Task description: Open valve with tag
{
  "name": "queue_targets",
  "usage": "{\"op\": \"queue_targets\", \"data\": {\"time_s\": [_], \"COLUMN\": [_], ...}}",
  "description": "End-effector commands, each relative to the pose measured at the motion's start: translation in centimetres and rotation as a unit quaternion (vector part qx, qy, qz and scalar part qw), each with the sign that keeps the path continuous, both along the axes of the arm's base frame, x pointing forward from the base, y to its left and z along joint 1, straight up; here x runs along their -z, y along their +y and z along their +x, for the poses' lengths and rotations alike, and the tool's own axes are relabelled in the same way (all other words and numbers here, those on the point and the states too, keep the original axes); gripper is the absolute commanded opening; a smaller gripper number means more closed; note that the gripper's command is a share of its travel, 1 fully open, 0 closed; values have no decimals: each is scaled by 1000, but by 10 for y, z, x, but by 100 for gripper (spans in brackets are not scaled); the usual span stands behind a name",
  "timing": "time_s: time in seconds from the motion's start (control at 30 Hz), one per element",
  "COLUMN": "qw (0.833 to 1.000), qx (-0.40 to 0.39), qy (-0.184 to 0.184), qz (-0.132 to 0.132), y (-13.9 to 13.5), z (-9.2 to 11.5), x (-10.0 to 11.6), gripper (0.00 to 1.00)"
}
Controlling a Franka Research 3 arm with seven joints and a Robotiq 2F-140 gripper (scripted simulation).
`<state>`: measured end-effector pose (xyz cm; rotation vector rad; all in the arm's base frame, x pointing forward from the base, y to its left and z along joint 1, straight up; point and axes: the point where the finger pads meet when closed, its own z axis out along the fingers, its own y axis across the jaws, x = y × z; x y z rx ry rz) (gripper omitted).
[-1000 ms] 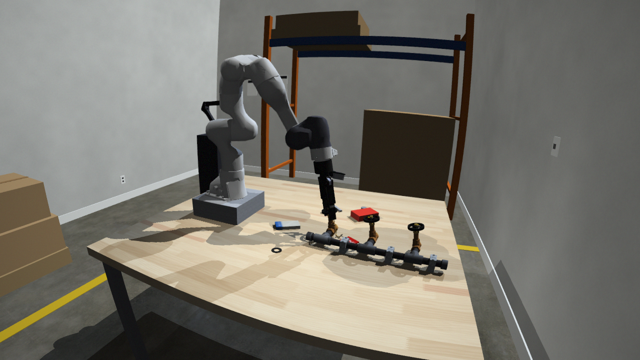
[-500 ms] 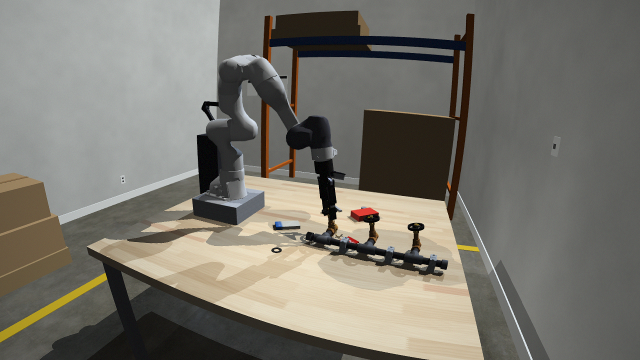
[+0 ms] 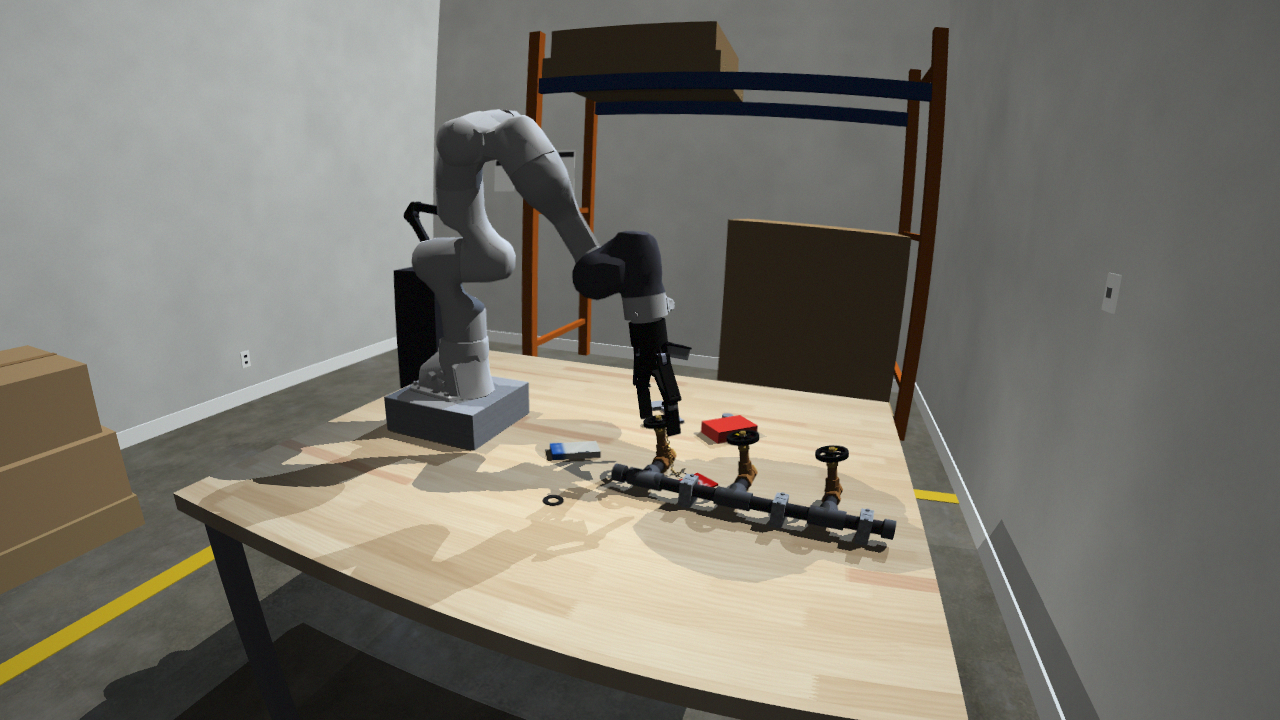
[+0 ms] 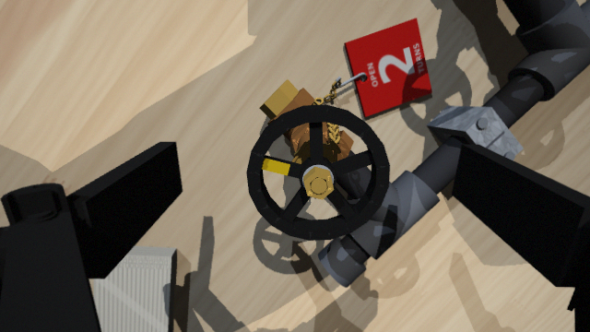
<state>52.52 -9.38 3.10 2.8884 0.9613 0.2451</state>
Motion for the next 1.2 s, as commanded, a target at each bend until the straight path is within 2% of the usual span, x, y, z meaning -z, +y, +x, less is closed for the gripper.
{"op": "queue_targets", "data": {"time_s": [0.0,0.47,0.67,0.8,0.97,1.03,1.07,1.17], "qw": [1000,1000,994,977,954,954,940,921], "qx": [-6,11,105,211,293,293,334,380], "qy": [1,0,-3,-6,-5,-5,-6,-5], "qz": [-1,2,19,39,60,60,70,83], "y": [0,0,0,0,0,0,0,0], "z": [0,0,0,0,0,0,0,0], "x": [0,0,0,0,0,0,0,0], "gripper": [100,100,100,100,100,100,100,100]}}
